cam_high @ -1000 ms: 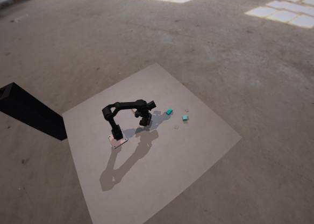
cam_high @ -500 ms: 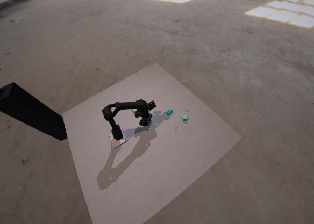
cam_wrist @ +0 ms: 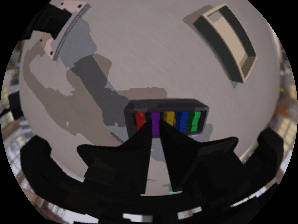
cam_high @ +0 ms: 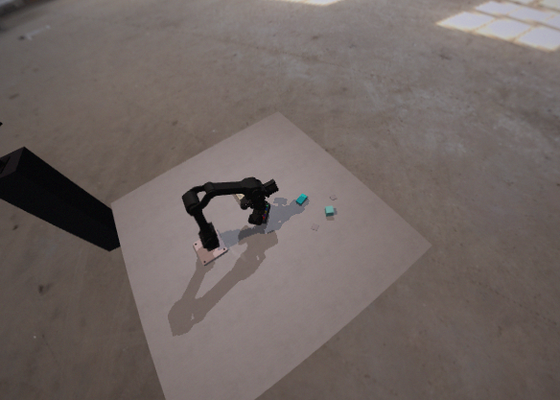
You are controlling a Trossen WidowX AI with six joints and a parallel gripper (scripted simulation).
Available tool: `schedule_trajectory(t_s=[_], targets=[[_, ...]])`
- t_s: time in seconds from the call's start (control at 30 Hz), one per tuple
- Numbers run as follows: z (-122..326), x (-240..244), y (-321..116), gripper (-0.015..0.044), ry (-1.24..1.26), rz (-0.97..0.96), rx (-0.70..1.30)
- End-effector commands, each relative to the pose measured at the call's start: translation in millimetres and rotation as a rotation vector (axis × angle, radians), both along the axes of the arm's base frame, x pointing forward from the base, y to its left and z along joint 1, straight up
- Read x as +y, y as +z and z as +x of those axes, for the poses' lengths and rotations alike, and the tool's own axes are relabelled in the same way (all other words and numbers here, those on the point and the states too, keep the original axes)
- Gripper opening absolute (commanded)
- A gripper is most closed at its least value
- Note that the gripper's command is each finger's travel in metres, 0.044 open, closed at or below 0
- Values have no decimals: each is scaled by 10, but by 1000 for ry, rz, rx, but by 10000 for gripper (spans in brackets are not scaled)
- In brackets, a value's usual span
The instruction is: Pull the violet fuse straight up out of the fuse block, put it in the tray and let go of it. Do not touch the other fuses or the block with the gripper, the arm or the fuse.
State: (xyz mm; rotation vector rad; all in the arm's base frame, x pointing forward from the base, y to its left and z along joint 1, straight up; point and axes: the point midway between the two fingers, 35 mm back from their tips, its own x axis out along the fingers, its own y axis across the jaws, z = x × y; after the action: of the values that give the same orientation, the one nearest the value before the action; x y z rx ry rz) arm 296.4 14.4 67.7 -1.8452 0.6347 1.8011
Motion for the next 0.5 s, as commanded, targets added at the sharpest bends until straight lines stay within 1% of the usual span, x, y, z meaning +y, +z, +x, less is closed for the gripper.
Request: schedule_trajectory(t_s=[0.0,0.47], targets=[[8,-1,40,0,1,-1,-6],[10,-2,108,0,1,-2,-6]])
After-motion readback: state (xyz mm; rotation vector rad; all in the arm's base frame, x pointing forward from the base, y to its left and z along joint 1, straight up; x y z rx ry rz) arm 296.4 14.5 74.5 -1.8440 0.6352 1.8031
